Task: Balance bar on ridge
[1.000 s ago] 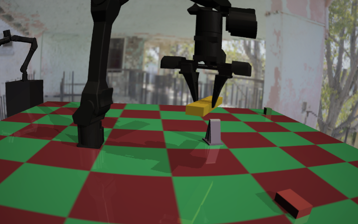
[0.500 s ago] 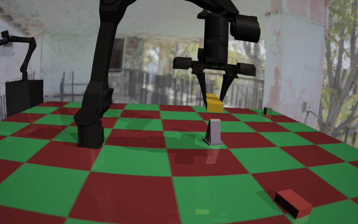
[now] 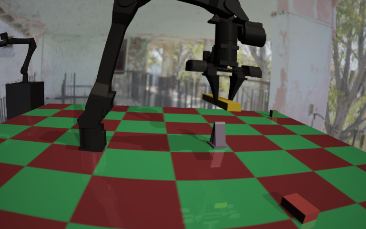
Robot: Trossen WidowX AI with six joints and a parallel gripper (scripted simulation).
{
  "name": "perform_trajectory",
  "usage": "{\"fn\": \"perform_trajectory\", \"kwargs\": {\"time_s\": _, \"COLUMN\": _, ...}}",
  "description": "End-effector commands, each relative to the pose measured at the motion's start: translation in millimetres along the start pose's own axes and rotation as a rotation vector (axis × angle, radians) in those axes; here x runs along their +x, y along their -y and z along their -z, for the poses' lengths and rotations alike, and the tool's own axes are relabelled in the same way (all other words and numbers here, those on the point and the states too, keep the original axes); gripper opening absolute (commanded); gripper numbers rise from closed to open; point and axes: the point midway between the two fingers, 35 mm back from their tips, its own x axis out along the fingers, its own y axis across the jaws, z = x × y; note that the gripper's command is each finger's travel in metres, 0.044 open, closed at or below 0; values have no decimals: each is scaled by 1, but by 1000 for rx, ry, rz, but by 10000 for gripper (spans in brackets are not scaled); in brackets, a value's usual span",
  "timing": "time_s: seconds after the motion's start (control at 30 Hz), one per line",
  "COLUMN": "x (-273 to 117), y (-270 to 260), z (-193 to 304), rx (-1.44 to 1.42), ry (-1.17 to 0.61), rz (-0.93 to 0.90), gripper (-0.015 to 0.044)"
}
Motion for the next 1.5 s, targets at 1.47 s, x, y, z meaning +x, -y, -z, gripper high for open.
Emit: {"fn": "perform_trajectory", "kwargs": {"time_s": 1.47, "x": 42, "y": 14, "z": -15, "rx": -77, "ry": 3, "rz": 4, "gripper": 0}}
